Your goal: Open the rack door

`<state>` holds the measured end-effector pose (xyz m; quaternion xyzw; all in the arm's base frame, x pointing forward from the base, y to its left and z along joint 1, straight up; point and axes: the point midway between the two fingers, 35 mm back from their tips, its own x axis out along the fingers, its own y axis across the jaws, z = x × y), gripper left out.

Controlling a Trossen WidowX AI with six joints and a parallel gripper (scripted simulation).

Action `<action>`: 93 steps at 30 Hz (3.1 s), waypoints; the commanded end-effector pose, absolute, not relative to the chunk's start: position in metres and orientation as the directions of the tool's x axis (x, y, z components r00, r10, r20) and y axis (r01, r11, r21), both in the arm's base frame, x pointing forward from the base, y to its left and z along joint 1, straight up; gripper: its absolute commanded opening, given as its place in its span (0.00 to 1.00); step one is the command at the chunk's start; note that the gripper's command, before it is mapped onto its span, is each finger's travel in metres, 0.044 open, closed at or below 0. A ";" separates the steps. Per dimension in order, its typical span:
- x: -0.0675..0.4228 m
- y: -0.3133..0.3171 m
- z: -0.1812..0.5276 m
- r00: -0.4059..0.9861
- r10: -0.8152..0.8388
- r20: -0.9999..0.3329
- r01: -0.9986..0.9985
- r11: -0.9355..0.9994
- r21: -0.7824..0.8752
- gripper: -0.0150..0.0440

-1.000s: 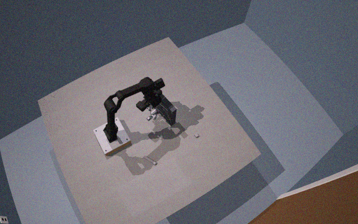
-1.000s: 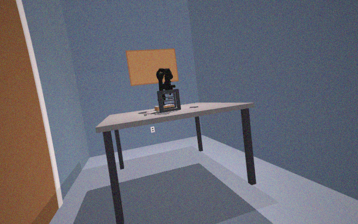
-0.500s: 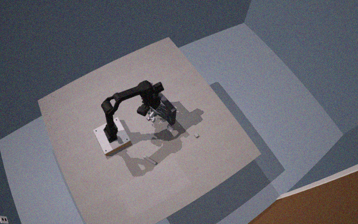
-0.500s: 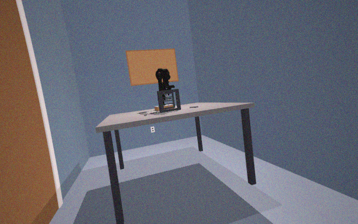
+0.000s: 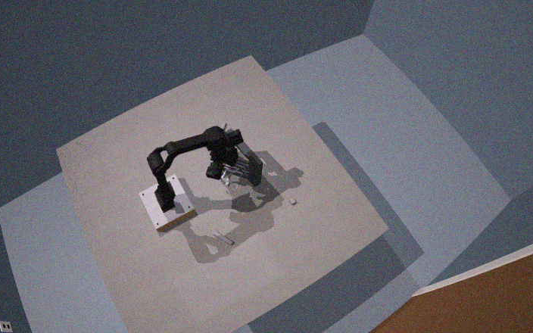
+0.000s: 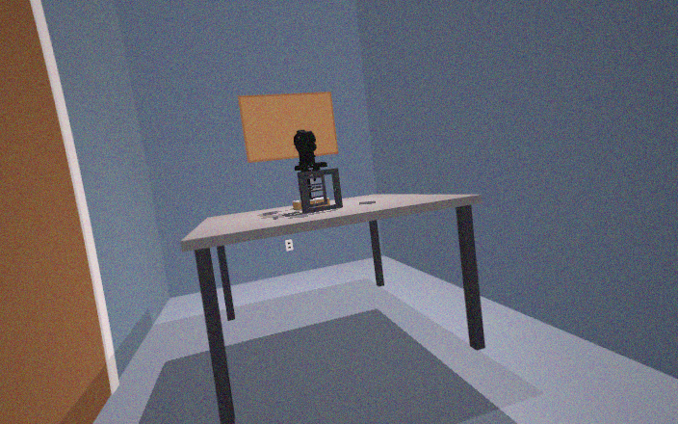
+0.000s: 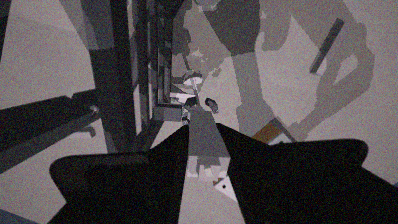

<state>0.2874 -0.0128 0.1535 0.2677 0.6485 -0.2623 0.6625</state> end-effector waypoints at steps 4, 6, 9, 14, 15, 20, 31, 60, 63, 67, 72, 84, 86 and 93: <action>0.281 -0.024 0.153 0.031 -0.003 -1.000 0.602 0.798 0.016 0.27; 0.279 -0.028 0.153 0.031 -0.004 -1.000 0.579 0.815 0.015 0.27; 0.277 -0.033 0.153 0.030 -0.004 -1.000 0.543 0.840 0.013 0.27; 0.273 -0.043 0.153 0.030 -0.005 -1.000 0.481 0.877 0.010 0.27; 0.273 -0.045 0.153 0.030 -0.006 -1.000 0.468 0.883 0.009 0.27; 0.270 -0.054 0.153 0.030 -0.007 -1.000 0.404 0.915 0.006 0.27; 0.266 -0.076 0.153 0.029 -0.009 -1.000 0.254 0.967 -0.001 0.27; 0.272 -0.134 0.154 0.030 -0.015 -0.999 -0.162 0.987 -0.020 0.27; 0.274 -0.140 0.154 0.030 -0.016 -0.999 -0.207 0.978 -0.021 0.27; 0.277 -0.147 0.155 0.030 -0.016 -0.999 -0.265 0.964 -0.024 0.27; 0.280 -0.154 0.155 0.030 -0.017 -0.999 -0.313 0.949 -0.026 0.27; 0.279 -0.154 0.155 0.030 -0.017 -0.999 -0.313 0.949 -0.026 0.27; 0.279 -0.154 0.155 0.030 -0.017 -0.999 -0.313 0.949 -0.026 0.32; 0.279 -0.154 0.155 0.030 -0.017 -0.999 -0.313 0.949 -0.026 0.63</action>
